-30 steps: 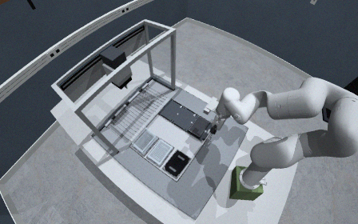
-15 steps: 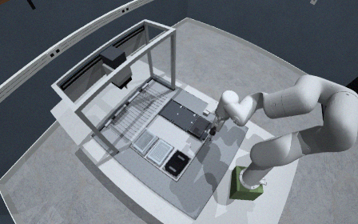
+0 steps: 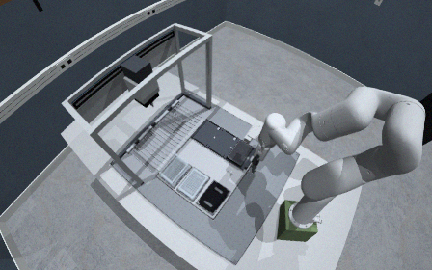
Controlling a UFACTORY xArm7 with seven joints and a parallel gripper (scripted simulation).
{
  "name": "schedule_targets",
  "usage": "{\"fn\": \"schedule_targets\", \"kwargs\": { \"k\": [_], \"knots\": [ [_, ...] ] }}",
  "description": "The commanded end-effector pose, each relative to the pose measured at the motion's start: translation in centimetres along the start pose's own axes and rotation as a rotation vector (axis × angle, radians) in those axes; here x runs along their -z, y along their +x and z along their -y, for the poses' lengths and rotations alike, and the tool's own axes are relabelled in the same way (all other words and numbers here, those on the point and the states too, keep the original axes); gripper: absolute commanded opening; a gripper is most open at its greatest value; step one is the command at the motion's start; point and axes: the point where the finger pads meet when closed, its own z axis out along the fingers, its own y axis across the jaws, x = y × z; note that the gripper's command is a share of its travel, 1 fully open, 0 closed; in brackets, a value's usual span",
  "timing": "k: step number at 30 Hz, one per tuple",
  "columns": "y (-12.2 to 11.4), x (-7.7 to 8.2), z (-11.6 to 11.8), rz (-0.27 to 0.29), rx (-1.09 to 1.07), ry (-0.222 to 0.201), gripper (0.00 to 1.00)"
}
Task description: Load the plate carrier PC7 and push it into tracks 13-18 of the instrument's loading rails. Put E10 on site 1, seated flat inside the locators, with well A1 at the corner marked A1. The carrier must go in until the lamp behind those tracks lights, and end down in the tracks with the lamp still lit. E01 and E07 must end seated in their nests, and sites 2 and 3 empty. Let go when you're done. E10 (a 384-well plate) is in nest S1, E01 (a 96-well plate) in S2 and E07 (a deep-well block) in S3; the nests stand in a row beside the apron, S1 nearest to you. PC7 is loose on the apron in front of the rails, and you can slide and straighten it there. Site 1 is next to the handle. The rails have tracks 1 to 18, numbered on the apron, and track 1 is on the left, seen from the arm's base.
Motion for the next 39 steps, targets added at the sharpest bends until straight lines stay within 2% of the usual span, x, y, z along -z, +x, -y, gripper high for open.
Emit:
{"fn": "schedule_targets", "kwargs": {
  "k": [1,26,39],
  "knots": [
    [0.2,-0.8,-0.1,-0.003,0.000,-0.003,0.82],
    [0.2,-4.6,-0.1,-0.002,0.000,-0.003,0.82],
    [0.2,-4.7,-0.1,-0.002,0.000,-0.003,0.82]
  ]
}}
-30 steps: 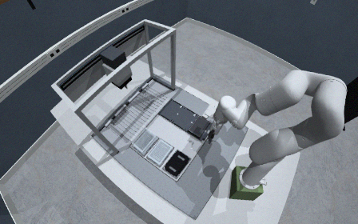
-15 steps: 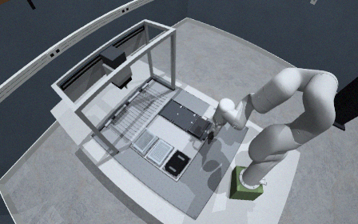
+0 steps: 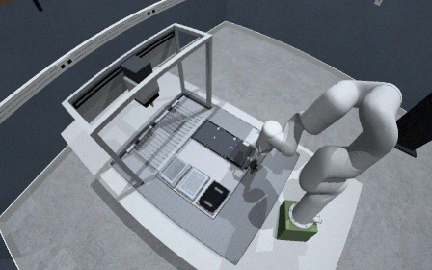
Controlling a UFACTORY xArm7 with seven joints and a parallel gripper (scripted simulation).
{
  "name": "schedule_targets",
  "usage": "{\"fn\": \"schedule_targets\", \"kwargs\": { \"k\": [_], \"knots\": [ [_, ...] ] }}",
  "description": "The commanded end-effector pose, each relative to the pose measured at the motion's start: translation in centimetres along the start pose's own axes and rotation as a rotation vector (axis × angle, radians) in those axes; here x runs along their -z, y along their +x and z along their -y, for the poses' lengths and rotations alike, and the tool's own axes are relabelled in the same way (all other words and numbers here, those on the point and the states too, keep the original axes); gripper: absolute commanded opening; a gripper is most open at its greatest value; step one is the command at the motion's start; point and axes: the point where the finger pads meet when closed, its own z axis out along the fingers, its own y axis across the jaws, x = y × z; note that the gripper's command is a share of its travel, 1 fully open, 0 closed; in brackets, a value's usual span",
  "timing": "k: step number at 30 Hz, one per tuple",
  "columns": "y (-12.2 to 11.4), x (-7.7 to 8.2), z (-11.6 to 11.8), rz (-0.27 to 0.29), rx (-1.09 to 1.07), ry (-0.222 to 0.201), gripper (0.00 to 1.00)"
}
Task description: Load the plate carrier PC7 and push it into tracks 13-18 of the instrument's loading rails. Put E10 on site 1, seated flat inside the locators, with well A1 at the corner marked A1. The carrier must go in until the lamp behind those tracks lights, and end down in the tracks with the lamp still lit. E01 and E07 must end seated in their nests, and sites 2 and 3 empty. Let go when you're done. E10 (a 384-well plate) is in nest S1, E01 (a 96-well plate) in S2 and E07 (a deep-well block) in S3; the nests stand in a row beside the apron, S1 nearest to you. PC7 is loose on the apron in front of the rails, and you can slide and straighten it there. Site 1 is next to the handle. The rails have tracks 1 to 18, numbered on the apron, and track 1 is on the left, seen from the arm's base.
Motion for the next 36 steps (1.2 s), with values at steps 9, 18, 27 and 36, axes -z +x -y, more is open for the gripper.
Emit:
{"fn": "schedule_targets", "kwargs": {
  "k": [9,18,27,36],
  "knots": [
    [0.1,-0.4,0.0,-0.003,0.000,-0.004,0.82],
    [0.1,-1.0,0.0,-0.003,0.000,-0.004,0.82],
    [0.1,-1.5,0.0,-0.002,0.000,-0.004,0.82],
    [0.1,-2.0,0.0,-0.002,0.000,-0.004,0.82]
  ]
}}
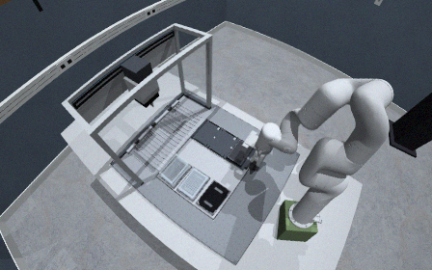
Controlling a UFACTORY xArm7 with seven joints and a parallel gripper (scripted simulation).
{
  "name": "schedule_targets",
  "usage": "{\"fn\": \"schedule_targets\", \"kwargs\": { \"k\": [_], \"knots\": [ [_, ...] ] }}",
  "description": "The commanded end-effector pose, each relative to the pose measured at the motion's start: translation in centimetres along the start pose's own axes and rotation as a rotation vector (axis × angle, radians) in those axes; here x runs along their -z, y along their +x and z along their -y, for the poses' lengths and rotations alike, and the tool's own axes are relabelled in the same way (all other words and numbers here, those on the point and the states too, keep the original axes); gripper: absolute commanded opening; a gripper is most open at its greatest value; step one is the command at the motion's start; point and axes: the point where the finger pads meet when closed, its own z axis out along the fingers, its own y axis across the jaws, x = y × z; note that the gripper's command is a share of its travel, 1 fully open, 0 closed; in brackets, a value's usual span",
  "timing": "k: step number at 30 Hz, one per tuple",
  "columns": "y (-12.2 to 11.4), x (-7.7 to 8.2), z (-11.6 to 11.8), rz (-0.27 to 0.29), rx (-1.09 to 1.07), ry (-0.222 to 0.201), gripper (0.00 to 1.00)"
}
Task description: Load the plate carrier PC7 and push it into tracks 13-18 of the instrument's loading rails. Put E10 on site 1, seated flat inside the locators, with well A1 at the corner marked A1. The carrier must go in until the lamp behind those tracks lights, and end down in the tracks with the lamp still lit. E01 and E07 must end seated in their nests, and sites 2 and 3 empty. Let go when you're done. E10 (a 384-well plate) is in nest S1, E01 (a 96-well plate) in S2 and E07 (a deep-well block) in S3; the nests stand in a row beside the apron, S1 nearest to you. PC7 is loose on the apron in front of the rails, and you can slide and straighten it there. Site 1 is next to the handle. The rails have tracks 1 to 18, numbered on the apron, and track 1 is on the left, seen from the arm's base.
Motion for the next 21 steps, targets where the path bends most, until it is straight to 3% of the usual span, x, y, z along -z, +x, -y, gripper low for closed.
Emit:
{"fn": "schedule_targets", "kwargs": {
  "k": [1,21],
  "knots": [
    [0.13,-0.18,-0.03,-0.006,0.000,-0.011,0.82],
    [0.83,-0.18,-0.03,-0.006,0.000,-0.011,0.82]
  ]
}}
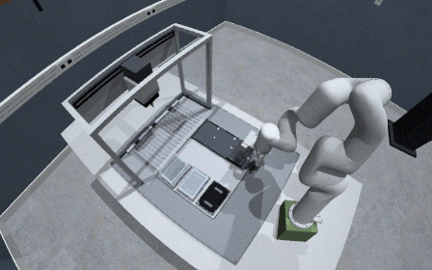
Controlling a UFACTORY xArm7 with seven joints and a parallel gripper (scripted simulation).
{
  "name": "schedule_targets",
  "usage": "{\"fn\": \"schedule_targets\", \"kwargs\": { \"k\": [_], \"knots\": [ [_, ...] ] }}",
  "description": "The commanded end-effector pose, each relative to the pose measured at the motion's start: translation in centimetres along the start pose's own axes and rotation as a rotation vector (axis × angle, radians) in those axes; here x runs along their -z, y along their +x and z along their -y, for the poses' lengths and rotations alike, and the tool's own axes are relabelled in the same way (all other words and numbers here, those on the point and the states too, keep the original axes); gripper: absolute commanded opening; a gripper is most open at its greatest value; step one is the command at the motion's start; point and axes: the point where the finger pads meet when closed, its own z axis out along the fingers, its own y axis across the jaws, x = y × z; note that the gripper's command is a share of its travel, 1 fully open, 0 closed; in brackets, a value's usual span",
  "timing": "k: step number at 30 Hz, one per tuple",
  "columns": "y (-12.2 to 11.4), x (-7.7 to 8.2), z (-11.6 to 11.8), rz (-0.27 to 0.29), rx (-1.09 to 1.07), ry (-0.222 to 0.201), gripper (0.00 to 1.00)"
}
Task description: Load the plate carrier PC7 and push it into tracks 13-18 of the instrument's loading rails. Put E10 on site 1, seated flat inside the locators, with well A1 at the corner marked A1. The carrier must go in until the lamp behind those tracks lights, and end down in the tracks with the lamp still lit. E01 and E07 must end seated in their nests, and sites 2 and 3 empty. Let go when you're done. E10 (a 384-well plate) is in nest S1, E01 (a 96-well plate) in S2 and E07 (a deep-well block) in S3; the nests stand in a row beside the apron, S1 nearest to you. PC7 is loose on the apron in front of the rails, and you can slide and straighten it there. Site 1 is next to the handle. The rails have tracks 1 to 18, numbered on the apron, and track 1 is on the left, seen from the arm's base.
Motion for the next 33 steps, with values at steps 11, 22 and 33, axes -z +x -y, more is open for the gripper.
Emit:
{"fn": "schedule_targets", "kwargs": {
  "k": [11,22,33],
  "knots": [
    [1.5,0.1,0.0,-0.005,0.001,-0.002,0.82],
    [2.4,0.1,0.0,-0.005,0.001,-0.002,0.82],
    [3.4,0.1,0.0,-0.005,0.001,-0.002,0.82]
  ]
}}
